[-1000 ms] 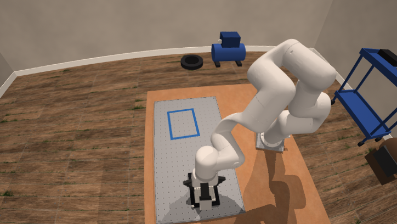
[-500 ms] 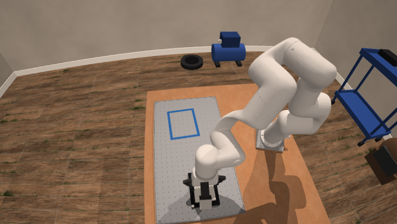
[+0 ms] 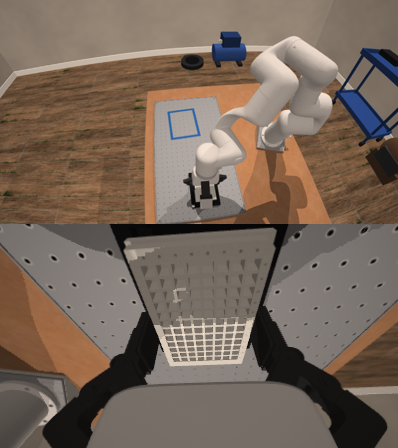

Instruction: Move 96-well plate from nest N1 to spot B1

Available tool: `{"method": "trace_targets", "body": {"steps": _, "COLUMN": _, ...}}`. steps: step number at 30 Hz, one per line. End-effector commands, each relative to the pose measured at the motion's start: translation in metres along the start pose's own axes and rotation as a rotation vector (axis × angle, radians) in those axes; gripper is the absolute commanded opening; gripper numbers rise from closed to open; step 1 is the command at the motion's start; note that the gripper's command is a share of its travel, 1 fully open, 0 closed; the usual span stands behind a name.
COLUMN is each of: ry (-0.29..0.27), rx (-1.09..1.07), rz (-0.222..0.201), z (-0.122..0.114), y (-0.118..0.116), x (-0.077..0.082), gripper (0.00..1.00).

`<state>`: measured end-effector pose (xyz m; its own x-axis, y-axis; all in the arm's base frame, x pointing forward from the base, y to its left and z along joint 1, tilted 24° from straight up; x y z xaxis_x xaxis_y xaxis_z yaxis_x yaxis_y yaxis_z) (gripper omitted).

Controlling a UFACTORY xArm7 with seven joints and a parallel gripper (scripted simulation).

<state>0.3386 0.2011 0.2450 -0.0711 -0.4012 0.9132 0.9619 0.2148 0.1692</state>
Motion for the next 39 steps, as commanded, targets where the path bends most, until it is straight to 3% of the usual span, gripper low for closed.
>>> {"method": "trace_targets", "body": {"steps": 1, "ry": 0.001, "rx": 0.0, "rz": -0.003, "z": 0.0, "y": 0.001, "x": 0.002, "gripper": 0.0}}
{"method": "trace_targets", "body": {"steps": 5, "ry": 0.001, "rx": 0.0, "rz": -0.003, "z": 0.0, "y": 0.001, "x": 0.002, "gripper": 0.0}}
{"method": "trace_targets", "body": {"steps": 39, "ry": 0.001, "rx": 0.0, "rz": -0.003, "z": 0.0, "y": 0.001, "x": 0.052, "gripper": 0.0}}
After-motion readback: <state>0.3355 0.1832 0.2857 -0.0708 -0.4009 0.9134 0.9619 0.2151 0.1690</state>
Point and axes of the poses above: the point where the finger pads meet when closed, its own x axis back along the fingers, its own y axis across the jaws, z = x × y, the point moved 10 cm from there along x, back along the fingers, and after that the axes turned 6 degrees about x, right-handed, at the moved point
